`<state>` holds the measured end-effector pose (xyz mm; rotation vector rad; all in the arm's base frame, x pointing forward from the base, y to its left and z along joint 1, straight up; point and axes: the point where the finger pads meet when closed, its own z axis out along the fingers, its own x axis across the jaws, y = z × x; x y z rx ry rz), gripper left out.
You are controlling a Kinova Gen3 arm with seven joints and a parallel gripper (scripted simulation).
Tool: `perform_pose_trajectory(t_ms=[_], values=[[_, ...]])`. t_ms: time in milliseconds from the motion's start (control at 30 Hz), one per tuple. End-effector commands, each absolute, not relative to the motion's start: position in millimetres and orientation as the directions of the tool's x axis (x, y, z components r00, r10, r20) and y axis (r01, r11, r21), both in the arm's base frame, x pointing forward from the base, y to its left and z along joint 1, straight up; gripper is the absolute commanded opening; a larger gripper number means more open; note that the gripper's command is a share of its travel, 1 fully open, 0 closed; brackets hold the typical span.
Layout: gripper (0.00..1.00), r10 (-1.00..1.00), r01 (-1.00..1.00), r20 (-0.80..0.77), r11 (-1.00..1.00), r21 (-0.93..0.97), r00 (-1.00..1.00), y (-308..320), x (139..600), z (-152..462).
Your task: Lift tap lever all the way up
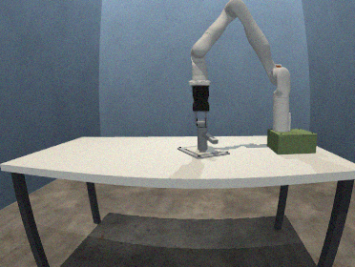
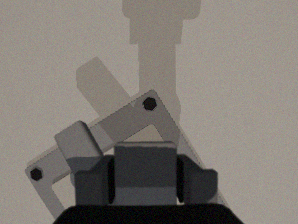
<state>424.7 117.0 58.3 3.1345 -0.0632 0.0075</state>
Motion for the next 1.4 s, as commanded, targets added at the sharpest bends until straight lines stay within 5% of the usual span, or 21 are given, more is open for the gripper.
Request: perform_pose_trajectory(t_ms=[0,1367], values=[[0.00,-0.041,-0.041,0.005,-0.999,0.000,0.999,119,425,57],[0.00,-0.041,-0.041,0.002,-0.999,-0.001,0.999,107,423,90]])
